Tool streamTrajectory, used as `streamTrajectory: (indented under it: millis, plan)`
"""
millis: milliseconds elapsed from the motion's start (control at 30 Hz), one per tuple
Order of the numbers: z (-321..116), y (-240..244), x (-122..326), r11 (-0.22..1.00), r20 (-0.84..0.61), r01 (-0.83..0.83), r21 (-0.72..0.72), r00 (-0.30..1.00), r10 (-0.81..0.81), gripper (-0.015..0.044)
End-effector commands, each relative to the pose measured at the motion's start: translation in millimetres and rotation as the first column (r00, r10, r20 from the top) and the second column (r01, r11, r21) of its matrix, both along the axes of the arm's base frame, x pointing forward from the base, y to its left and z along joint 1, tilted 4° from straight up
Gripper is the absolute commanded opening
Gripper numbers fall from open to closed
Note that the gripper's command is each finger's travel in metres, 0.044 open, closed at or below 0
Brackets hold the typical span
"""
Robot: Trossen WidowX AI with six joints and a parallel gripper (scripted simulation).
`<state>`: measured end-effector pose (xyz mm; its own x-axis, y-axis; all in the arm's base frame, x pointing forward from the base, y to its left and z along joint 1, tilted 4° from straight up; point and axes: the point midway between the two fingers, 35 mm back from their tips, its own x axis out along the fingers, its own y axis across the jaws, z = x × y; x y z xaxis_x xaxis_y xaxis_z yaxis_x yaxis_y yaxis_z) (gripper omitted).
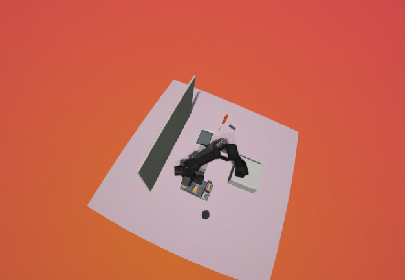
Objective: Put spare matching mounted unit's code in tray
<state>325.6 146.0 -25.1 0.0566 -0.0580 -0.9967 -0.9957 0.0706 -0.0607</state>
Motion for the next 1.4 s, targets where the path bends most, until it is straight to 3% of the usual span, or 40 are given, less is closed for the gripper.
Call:
streamTrajectory:
  millis: [0, 100, 367, 667, 967, 1367]
  plan:
    - [0, 0, 0, 1.0, 0.0, 0.0, 0.0, 1.0, 0.0, 0.0057]
    - [0, 0, 0, 1.0, 0.0, 0.0, 0.0, 1.0, 0.0, 0.0]
    - [2, 0, 0, 1.0, 0.0, 0.0, 0.0, 1.0, 0.0, 0.0]
    - [74, 5, -3, 1.0, 0.001, -0.005, 0.0, 1.0, 0.005, 0.0]
    - [79, 5, -2, 1.0, 0.002, -0.01, 0.002, 1.0, 0.01, 0.0]
    - [140, 11, -3, 1.0, 0.001, -0.007, 0.001, 1.0, 0.007, 0.0]
